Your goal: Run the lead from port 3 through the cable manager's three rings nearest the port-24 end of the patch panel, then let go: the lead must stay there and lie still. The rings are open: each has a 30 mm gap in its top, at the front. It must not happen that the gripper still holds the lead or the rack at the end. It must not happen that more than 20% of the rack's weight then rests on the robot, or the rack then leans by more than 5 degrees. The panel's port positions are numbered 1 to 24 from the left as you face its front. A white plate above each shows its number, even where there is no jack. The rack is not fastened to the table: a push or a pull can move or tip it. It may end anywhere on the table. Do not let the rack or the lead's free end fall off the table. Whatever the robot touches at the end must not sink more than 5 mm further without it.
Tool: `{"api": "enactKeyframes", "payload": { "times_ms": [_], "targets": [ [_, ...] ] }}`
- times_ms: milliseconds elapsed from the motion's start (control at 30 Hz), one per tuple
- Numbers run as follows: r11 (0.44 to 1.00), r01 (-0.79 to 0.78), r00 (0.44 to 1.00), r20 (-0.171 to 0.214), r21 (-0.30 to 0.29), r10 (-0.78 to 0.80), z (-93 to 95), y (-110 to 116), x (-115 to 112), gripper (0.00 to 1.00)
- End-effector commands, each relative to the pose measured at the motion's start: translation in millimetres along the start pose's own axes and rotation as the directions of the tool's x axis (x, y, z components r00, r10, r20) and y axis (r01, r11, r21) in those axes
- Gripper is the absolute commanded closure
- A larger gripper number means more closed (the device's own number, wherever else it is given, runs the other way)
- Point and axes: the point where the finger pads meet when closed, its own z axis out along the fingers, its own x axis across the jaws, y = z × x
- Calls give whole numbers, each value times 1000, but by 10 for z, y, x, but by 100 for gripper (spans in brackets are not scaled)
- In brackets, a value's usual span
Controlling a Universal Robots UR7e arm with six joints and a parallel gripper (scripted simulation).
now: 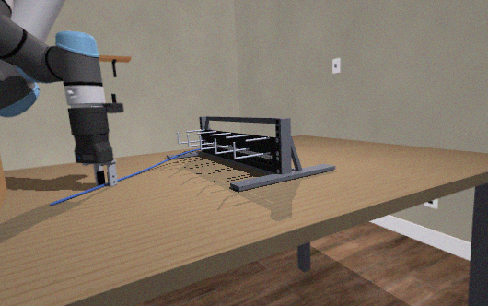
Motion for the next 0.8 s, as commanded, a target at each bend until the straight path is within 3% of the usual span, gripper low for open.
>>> {"api": "enactKeyframes", "payload": {
  "times_ms": [0, 33, 767],
  "targets": [
    [1000, 0, 1000, -1, 0, 0, -3, -1, 4, 33],
    [1000, 0, 1000, -1, 0, 0, -3, -1, 4, 100],
    [1000, 0, 1000, -1, 0, 0, -3, -1, 4, 100]
  ]
}}
